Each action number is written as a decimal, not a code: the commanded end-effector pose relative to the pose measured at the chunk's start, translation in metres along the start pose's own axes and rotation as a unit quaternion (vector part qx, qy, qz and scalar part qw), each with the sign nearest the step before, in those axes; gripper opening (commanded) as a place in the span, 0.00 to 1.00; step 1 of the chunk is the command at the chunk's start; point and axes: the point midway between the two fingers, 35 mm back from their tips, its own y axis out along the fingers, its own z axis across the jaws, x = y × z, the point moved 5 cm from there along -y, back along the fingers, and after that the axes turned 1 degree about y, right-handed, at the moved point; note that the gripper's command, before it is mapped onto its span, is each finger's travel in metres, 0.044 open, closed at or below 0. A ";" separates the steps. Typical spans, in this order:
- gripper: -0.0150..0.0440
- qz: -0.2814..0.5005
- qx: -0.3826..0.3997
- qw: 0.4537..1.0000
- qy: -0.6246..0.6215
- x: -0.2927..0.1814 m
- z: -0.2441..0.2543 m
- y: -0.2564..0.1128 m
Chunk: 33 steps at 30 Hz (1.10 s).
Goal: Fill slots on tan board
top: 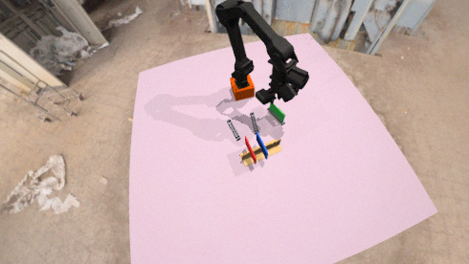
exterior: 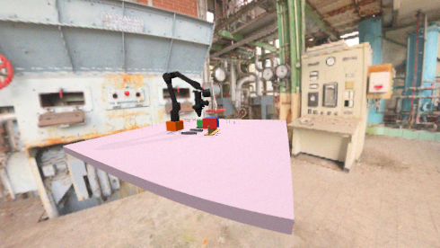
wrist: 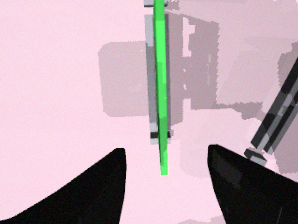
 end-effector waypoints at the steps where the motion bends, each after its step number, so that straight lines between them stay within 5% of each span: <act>1: 0.56 0.007 -0.002 1.000 -0.002 -0.003 0.000 0.010; 33: 0.56 0.007 -0.002 1.000 -0.002 -0.004 0.000 0.053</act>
